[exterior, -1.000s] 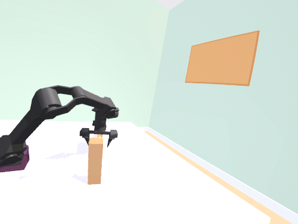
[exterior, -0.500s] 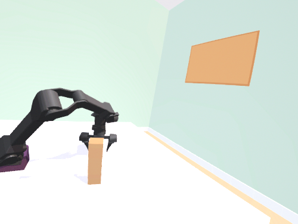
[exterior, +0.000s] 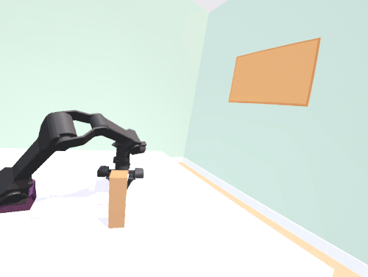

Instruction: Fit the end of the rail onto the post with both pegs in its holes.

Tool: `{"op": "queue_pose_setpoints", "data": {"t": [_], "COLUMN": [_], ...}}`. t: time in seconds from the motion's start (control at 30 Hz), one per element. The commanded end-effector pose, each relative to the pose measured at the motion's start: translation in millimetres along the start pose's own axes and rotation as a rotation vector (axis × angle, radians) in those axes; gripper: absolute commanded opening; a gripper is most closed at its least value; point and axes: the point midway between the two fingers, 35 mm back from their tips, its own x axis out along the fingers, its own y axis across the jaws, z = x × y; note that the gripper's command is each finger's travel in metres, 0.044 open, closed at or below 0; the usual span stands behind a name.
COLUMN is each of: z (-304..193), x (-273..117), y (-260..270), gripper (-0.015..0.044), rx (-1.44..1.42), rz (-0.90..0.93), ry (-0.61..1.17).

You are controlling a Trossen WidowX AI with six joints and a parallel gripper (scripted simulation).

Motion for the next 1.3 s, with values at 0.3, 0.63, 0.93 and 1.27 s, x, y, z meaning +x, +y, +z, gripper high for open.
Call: {"op": "queue_pose_setpoints", "data": {"t": [0.3,0.63,0.93,1.27], "z": [-0.9,-0.9,0.1,0.1], "x": [0.3,0.3,-2.6,-7.6], "y": [-0.1,-0.1,0.3,-0.3], "gripper": [0.0032,0.0,0.0,0.0], "rx": [-0.004,-0.004,-0.004,-0.004], "rz": [-0.002,-0.002,-0.002,-0.002], "ry": [0.003,0.003,0.003,0.003]}}
